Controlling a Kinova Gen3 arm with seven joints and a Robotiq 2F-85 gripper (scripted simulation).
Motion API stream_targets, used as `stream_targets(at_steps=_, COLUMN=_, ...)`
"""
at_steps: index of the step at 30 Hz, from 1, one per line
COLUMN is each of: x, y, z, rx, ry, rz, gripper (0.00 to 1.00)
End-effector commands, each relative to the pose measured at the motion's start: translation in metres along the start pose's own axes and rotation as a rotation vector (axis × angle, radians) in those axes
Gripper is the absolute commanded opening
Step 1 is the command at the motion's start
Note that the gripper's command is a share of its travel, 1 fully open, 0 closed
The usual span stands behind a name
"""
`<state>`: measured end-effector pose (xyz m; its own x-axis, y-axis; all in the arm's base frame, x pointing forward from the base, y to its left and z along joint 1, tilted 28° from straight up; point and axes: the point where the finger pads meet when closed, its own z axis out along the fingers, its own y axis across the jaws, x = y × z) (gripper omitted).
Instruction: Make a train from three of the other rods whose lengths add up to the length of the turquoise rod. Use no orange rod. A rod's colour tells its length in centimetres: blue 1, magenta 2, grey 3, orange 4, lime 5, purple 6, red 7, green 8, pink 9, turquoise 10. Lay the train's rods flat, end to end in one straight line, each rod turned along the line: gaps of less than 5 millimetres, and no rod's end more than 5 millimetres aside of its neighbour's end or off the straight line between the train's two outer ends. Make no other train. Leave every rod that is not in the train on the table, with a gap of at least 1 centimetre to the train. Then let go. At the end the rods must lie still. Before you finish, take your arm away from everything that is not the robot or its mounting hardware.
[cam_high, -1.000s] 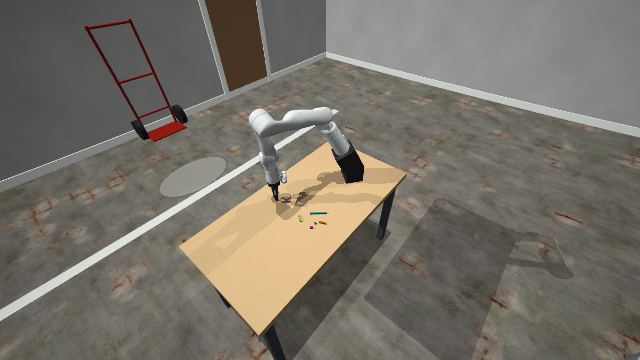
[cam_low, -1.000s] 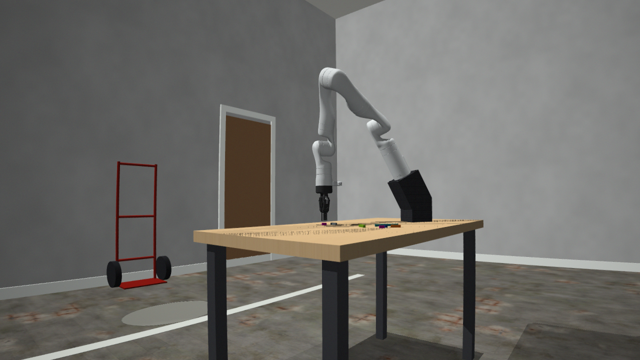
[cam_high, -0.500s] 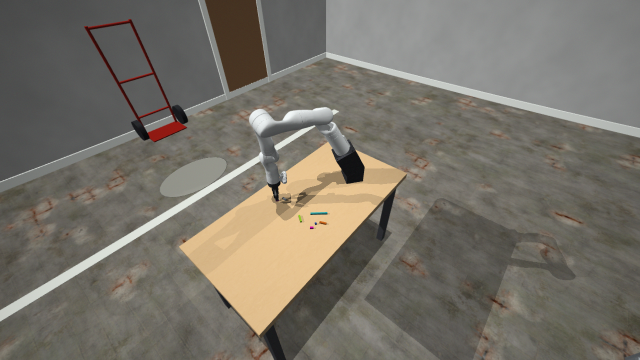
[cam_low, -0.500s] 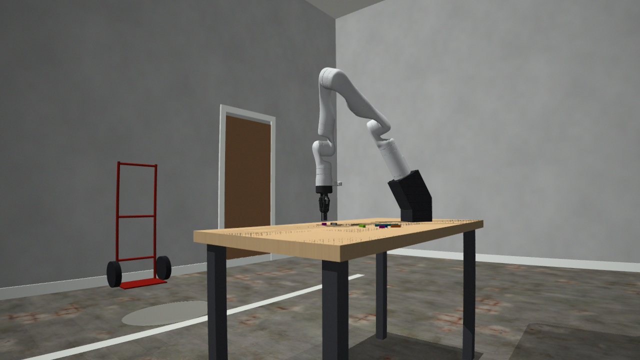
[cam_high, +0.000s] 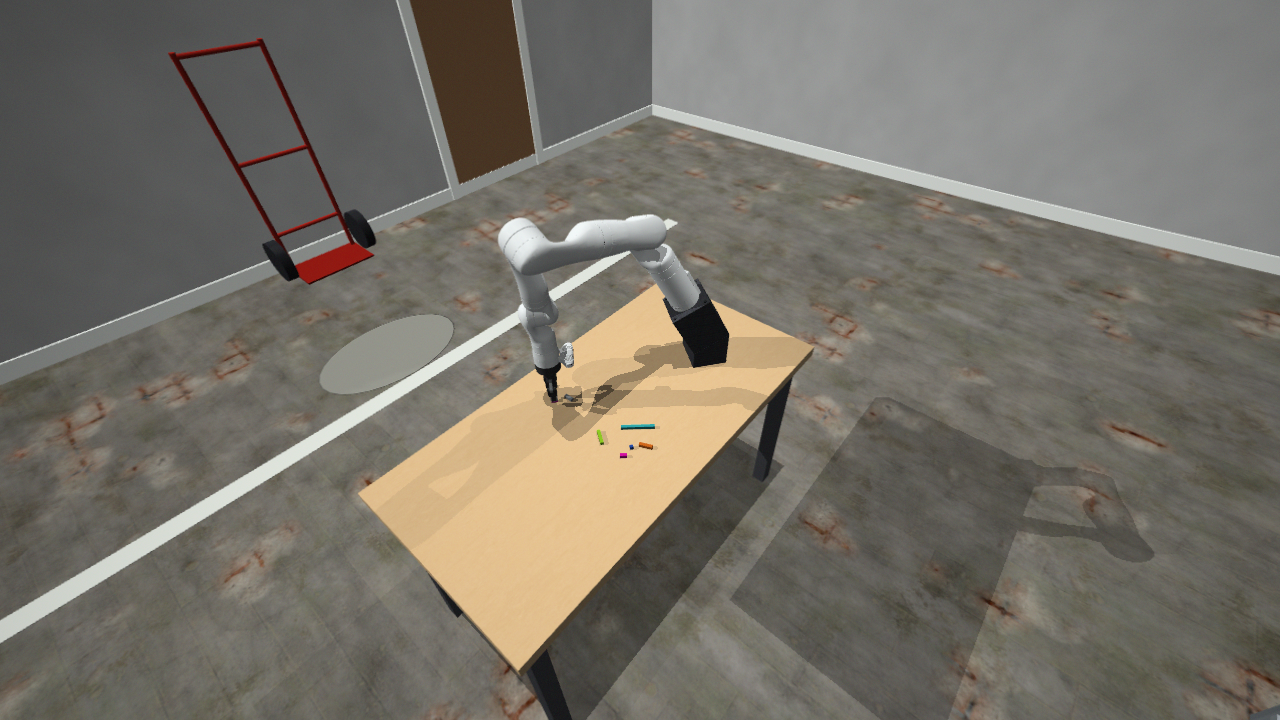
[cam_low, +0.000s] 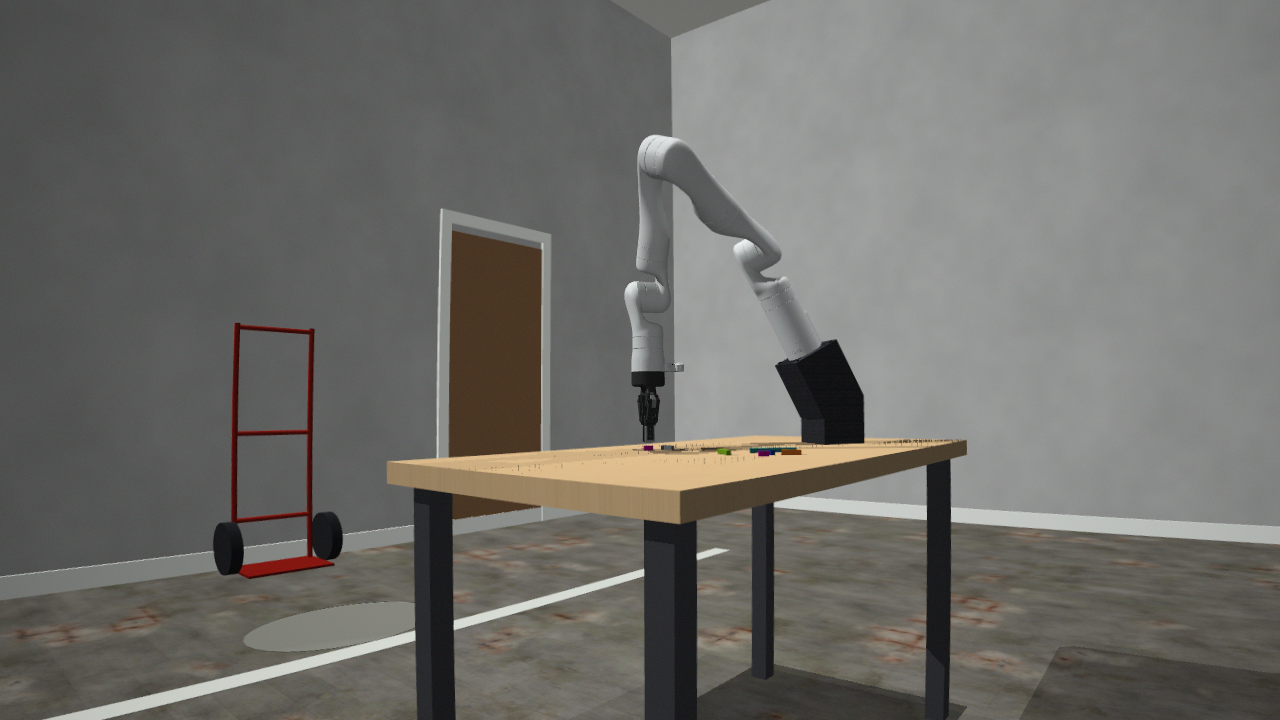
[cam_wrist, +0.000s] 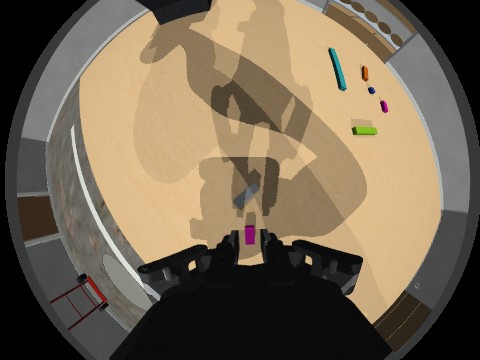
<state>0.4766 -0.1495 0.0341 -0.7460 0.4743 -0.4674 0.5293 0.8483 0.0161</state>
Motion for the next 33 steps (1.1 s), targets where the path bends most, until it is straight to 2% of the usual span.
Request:
stream_targets(at_steps=1, x=0.000, y=0.000, z=0.000, rx=-0.001, ry=-0.001, rz=0.000, gripper=0.24)
stream_targets(at_steps=33, x=0.000, y=0.000, z=0.016, rx=-0.001, ry=-0.001, rz=0.000, gripper=0.24)
